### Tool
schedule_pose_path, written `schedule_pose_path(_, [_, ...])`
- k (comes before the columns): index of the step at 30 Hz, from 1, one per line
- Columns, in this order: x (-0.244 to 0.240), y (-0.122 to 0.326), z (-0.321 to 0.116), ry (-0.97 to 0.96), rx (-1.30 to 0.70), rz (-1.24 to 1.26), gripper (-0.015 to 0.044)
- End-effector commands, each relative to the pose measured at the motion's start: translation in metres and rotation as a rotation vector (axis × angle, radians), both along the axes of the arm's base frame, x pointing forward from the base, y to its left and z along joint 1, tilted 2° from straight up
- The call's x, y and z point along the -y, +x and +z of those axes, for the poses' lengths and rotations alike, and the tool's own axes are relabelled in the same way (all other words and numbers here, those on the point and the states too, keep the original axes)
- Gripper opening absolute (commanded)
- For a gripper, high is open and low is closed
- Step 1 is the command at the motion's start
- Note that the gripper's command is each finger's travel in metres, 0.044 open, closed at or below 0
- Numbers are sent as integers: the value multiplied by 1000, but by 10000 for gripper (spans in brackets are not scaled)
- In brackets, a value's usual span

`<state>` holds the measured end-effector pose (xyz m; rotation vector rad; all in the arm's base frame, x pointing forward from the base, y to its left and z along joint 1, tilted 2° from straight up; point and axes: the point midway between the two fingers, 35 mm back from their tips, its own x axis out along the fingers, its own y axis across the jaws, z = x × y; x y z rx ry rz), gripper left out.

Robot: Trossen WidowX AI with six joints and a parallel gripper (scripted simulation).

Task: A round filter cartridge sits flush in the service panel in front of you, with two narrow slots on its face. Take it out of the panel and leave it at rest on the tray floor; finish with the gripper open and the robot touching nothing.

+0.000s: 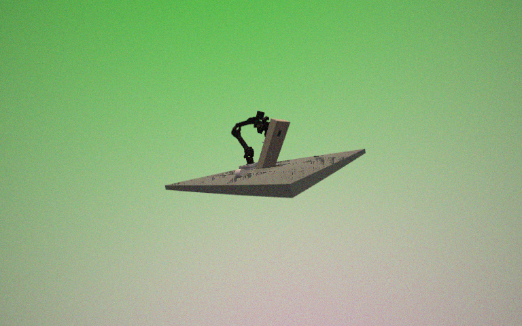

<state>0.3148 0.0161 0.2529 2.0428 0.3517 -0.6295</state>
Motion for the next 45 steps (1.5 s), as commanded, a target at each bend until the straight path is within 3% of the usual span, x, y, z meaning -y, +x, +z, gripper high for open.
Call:
schedule_pose_path(1, [-1, 0, -2, 0, -3, 5, 95])
schedule_pose_path(45, [-1, 10, -7, 0, -2, 5, 95])
